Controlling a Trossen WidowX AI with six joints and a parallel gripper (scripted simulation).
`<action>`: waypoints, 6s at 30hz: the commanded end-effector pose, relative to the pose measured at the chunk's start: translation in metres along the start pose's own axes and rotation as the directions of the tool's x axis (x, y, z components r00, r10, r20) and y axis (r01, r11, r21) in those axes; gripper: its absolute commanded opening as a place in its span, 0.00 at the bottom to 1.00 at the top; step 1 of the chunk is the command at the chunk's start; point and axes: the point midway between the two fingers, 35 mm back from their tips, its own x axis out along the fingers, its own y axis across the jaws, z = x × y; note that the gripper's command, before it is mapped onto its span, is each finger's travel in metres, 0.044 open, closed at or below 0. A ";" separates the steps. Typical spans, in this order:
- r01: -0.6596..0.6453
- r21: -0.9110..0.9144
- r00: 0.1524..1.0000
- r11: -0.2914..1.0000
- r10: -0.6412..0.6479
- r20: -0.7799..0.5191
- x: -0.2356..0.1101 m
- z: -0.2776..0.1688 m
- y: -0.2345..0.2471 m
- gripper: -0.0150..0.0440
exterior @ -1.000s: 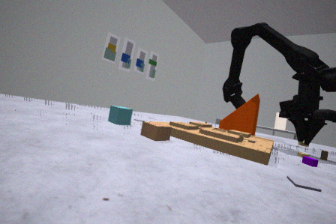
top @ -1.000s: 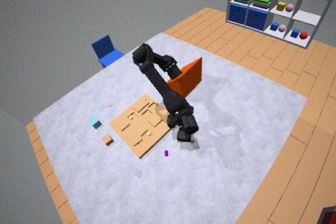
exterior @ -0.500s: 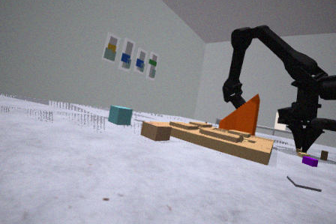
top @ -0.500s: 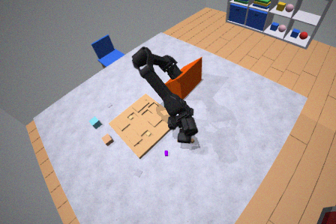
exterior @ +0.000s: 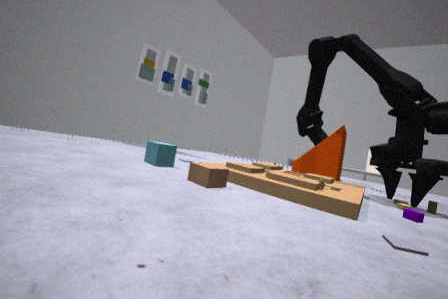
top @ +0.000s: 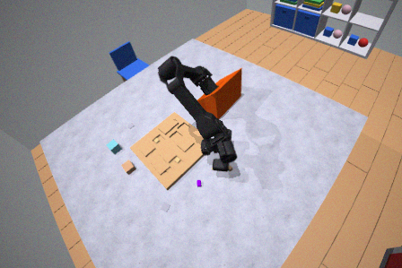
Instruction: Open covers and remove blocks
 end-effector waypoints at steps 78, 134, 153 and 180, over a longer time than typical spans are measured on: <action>0.016 -0.885 1.000 0.465 -0.005 0.016 -0.058 0.201 0.036 0.25; 0.019 -0.883 1.000 0.468 -0.006 0.018 -0.013 0.208 0.049 0.25; 0.016 -0.884 1.000 0.466 -0.003 0.016 -0.061 0.206 0.049 0.50; 0.018 -0.884 1.000 0.468 -0.006 0.017 -0.043 0.207 0.047 0.50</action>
